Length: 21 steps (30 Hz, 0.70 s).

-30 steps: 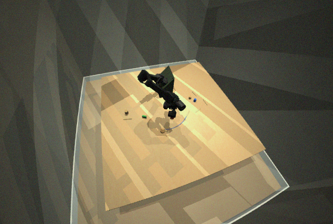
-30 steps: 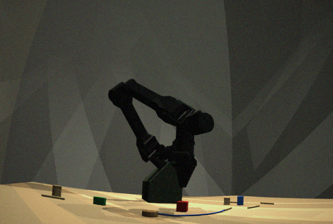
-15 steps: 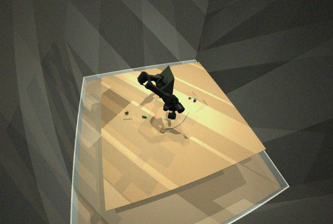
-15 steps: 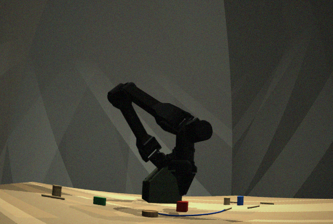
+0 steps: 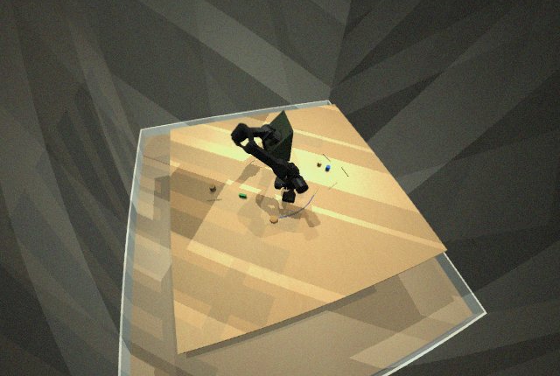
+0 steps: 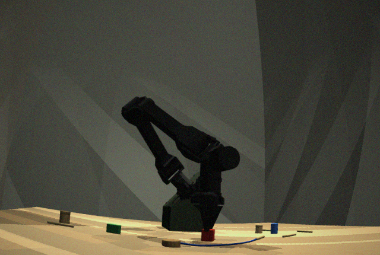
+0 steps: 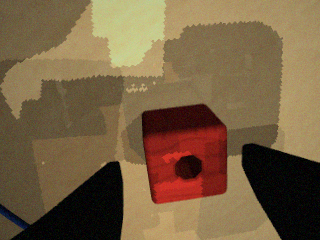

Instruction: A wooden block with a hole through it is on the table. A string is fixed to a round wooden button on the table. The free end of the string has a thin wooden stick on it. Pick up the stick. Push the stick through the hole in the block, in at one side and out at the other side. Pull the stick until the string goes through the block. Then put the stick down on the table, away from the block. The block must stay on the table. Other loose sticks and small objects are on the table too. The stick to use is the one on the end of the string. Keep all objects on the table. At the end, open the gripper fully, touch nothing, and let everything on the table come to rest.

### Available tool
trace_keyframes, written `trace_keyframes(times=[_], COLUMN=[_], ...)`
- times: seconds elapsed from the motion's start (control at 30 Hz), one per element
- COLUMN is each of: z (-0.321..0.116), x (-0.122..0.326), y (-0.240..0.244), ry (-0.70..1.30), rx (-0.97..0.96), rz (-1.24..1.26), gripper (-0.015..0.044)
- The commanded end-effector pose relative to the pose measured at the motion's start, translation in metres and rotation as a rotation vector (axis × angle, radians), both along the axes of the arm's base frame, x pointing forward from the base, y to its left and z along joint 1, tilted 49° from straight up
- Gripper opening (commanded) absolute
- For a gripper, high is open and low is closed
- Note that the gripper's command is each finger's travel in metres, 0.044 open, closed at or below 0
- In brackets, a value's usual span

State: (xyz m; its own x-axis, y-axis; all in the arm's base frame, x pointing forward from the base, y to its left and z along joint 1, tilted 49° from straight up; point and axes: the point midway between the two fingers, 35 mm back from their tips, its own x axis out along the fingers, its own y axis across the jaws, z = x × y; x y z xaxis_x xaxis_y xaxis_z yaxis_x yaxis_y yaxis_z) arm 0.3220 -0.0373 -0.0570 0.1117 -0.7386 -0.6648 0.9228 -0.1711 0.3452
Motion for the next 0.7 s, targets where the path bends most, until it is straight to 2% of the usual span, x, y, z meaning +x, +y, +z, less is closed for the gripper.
trace_keyframes(times=[0.0,0.17,0.37,0.57,0.63,0.67], z=[-0.0043,-0.0057,-0.0047,-0.0047,-0.0047,-0.0047], x=[-0.0008,-0.0007,-0.0005,-0.0005,-0.0005,-0.0005], y=[-0.0056,-0.0074,-0.0061,-0.0061,-0.0061,-0.0061], ry=[0.006,0.006,0.002,0.002,0.002,0.002], rx=[-0.006,-0.007,-0.002,-0.002,-0.002,-0.002], rz=[0.004,0.004,-0.002,-0.002,-0.002,-0.002], gripper=[0.0244,0.0244,0.0086,0.0046,0.0000,0.0000])
